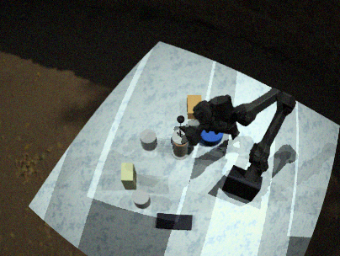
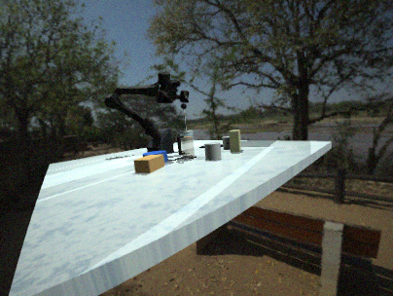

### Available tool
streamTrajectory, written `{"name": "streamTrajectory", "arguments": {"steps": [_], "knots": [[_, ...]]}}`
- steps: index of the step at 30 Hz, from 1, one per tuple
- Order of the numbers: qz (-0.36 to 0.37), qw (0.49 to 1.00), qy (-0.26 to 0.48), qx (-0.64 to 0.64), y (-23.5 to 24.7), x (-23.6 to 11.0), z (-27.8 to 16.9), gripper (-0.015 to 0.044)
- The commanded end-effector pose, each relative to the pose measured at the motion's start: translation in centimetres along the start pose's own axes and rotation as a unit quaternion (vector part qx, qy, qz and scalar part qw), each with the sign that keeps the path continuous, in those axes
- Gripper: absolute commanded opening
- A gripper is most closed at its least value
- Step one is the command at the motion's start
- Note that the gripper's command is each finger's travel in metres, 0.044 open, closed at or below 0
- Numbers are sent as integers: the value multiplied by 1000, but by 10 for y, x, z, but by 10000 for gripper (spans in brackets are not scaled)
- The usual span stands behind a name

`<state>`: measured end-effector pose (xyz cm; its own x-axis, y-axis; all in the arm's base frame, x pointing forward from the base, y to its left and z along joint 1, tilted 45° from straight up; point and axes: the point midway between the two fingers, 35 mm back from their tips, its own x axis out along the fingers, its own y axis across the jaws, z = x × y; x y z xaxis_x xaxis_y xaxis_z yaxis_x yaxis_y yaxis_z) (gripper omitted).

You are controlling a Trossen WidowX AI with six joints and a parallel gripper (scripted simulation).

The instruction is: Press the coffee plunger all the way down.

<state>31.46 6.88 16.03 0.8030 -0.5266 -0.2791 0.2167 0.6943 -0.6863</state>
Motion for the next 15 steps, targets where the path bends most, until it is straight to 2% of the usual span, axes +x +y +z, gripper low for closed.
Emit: {"name": "streamTrajectory", "arguments": {"steps": [1, 15], "knots": [[-2, 1000, 3, -6, 0, 6, -4, 440], [-3, 1000, 3, -6, -1, 29, -4, 440]]}}
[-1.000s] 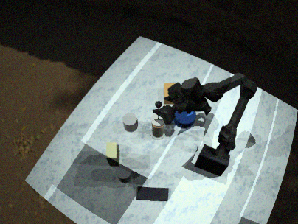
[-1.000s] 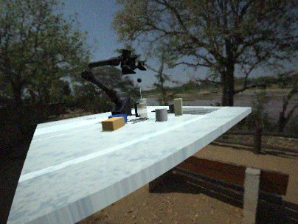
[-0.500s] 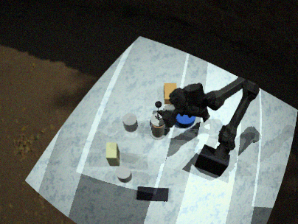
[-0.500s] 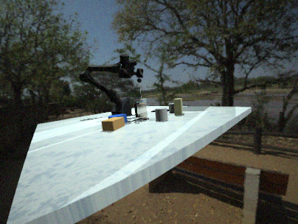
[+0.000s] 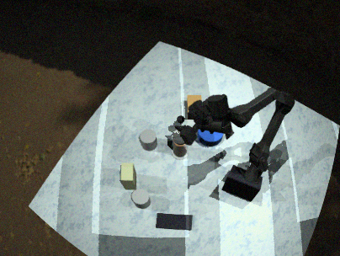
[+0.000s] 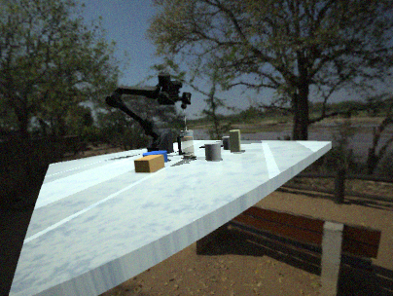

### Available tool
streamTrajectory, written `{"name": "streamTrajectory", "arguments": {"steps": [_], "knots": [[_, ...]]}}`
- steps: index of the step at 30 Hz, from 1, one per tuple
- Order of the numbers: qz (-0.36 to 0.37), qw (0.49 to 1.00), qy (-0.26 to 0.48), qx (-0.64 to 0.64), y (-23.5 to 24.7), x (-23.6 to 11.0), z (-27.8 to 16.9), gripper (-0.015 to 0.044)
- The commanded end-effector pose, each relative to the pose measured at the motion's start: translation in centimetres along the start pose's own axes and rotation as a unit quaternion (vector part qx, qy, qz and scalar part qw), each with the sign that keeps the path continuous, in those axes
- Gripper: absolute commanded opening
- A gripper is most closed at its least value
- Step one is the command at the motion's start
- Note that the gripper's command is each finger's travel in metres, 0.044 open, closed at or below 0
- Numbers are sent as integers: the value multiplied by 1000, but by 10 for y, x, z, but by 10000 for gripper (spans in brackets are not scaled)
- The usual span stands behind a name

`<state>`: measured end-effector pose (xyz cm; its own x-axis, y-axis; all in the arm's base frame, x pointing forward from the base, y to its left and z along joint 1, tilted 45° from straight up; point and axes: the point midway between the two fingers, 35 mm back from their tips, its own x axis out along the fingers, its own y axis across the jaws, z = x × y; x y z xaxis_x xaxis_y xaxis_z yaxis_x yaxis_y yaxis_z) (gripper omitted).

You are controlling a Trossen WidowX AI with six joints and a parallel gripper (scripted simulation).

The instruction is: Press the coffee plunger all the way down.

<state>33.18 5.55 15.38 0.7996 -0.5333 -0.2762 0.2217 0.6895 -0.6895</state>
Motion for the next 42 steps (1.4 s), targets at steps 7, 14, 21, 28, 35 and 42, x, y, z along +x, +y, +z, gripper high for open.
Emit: {"name": "streamTrajectory", "arguments": {"steps": [7, 14, 21, 28, 35, 42], "knots": [[-1, 1000, 0, -5, -1, 17, -3, 440], [-1, 1000, -1, -5, -1, 17, -3, 282], [-1, 1000, -1, -5, -1, 17, -3, 118], [-1, 1000, -1, -5, -1, 17, -3, 118], [0, 1000, 0, -5, 0, 20, -6, 118], [1, 1000, 1, -4, 2, 27, -14, 118]]}}
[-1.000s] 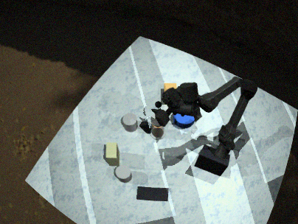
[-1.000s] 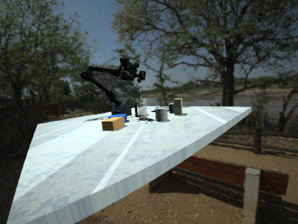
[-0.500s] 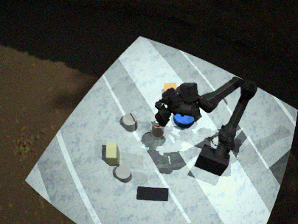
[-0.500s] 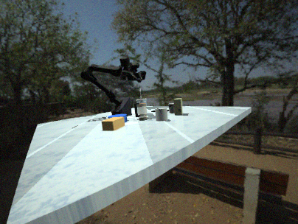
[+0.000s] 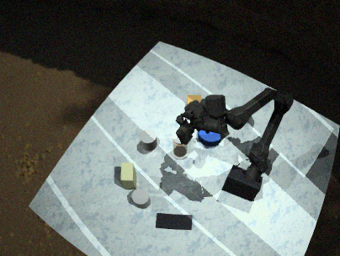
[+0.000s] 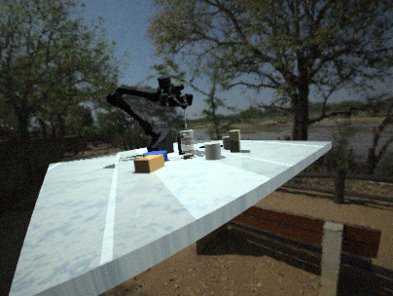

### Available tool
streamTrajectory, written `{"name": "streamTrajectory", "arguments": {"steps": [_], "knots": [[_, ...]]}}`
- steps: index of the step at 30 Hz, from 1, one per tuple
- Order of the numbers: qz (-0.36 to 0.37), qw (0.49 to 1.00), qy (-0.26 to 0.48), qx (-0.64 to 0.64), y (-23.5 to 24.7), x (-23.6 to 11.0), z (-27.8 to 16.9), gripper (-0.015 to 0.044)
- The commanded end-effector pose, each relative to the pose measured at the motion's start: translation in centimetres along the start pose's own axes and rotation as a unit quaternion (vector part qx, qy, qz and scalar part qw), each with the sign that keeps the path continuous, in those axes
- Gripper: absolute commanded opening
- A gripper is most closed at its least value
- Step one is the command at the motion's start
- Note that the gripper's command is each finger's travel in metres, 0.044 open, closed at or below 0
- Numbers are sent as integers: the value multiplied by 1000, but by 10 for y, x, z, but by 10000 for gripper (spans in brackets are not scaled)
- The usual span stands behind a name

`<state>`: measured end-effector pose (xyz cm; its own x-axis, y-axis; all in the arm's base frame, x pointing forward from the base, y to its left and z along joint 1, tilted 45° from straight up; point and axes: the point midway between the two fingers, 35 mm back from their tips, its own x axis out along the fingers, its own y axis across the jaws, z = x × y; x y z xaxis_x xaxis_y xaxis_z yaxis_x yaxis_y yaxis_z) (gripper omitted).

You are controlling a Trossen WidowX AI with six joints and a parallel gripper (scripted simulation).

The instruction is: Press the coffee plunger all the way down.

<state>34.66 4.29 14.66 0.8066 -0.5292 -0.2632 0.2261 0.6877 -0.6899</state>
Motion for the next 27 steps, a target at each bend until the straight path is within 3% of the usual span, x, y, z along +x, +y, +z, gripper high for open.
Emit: {"name": "streamTrajectory", "arguments": {"steps": [1, 27], "knots": [[3, 1000, 9, -5, 3, 7, -13, 118], [4, 1000, 10, -4, 6, 34, -47, 118]]}}
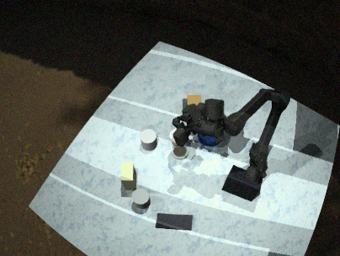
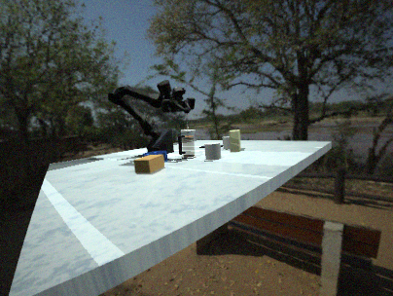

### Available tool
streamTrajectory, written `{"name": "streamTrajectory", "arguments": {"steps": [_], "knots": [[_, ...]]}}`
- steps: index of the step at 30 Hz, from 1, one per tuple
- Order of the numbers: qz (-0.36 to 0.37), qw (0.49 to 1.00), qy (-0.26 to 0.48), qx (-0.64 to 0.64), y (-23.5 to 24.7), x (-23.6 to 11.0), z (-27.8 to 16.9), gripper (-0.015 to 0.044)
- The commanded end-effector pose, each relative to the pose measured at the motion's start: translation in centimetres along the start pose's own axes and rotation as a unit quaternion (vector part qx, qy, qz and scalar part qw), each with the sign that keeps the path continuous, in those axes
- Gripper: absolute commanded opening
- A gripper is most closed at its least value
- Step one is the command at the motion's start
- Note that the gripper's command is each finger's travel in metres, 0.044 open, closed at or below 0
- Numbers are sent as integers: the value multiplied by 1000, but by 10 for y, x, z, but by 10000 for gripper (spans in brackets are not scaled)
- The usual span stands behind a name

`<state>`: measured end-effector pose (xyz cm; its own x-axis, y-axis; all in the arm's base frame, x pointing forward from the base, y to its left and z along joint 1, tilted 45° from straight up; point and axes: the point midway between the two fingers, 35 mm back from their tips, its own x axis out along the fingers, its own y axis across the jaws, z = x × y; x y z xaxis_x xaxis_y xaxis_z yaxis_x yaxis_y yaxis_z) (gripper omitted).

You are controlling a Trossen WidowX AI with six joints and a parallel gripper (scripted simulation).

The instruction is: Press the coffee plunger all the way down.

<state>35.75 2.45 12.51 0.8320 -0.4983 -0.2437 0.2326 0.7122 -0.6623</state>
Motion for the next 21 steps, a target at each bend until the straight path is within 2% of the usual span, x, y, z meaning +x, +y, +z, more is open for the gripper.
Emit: {"name": "streamTrajectory", "arguments": {"steps": [1, 21], "knots": [[-3, 999, 31, -22, 0, 9, -31, 118], [-6, 999, 27, -23, -2, 30, -56, 118]]}}
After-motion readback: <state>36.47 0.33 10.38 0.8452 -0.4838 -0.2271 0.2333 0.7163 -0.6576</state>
